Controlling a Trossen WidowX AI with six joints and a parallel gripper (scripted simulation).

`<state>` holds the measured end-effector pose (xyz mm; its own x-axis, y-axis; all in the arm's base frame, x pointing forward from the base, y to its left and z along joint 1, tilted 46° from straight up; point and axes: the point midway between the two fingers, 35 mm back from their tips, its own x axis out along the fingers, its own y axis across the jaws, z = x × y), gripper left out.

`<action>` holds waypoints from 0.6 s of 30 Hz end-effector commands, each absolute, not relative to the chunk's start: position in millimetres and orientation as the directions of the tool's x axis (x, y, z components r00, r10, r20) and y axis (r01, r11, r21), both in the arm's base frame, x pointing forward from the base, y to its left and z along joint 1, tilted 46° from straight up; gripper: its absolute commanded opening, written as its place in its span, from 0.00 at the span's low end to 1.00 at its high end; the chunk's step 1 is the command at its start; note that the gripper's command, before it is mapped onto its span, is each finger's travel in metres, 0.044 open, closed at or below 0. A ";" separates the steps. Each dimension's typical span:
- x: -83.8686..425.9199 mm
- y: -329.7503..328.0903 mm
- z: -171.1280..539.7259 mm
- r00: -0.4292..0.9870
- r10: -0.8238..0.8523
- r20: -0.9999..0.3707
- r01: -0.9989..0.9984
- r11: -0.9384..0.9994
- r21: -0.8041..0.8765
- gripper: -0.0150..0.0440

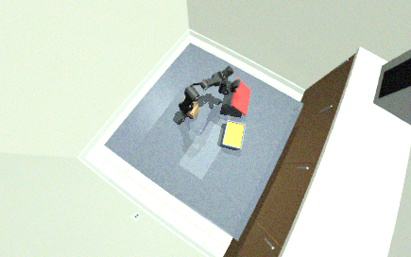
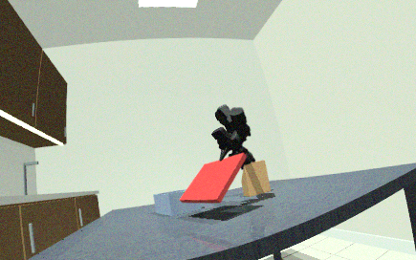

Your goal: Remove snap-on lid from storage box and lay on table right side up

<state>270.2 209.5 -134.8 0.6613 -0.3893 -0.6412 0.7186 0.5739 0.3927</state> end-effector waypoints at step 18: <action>269.2 198.1 -145.9 0.667 -0.388 -0.635 0.714 0.577 0.397 0.25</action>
